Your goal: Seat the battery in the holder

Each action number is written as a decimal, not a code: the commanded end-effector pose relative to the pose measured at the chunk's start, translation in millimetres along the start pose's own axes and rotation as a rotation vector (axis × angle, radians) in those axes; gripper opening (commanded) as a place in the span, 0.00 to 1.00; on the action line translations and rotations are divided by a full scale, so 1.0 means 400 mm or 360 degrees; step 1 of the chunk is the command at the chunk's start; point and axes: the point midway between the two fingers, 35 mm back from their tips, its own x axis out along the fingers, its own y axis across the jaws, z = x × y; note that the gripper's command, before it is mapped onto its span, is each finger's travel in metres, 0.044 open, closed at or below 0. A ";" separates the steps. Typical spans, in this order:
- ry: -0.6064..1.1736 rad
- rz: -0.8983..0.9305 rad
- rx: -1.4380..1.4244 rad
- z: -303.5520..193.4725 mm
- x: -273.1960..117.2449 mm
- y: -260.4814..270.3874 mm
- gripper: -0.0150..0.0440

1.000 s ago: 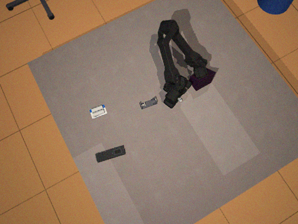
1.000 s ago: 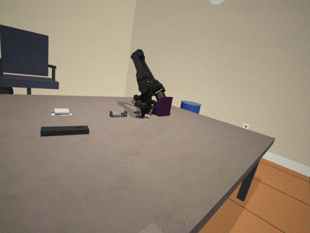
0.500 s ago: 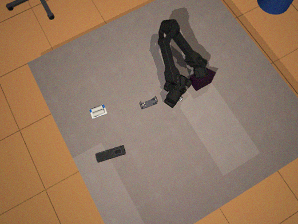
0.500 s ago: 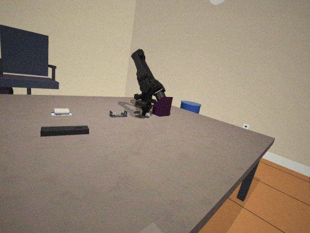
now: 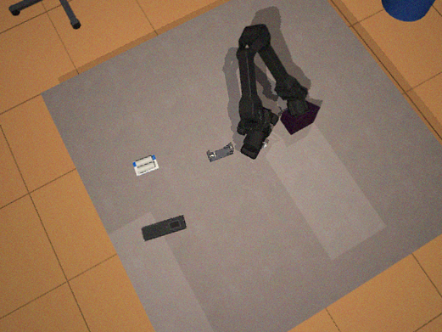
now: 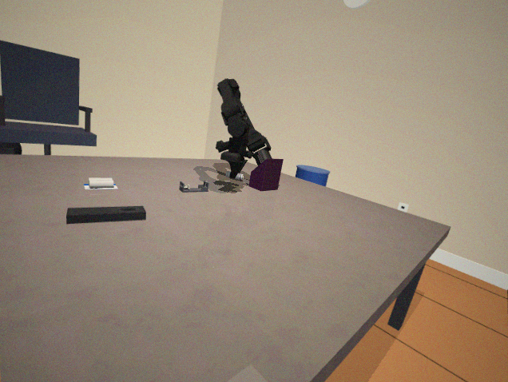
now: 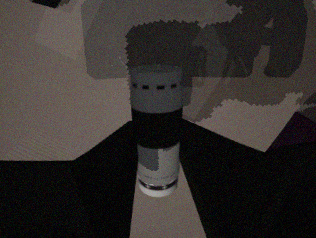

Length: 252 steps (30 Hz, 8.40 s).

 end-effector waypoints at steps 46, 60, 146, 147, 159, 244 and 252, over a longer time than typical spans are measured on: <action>0.0376 -0.0173 -0.1398 0.280 0.043 0.220 0.38; 0.0478 -0.0221 -0.1395 0.286 0.054 0.227 0.38; 0.0732 -0.0348 -0.1373 0.331 0.093 0.281 0.38; 0.0726 -0.0344 -0.1374 0.331 0.094 0.282 0.38; 0.0655 -0.0298 -0.1385 0.327 0.099 0.283 0.38; 0.0171 -0.0015 -0.1415 0.309 0.121 0.257 0.38; 0.0127 0.0013 -0.1414 0.308 0.122 0.253 0.38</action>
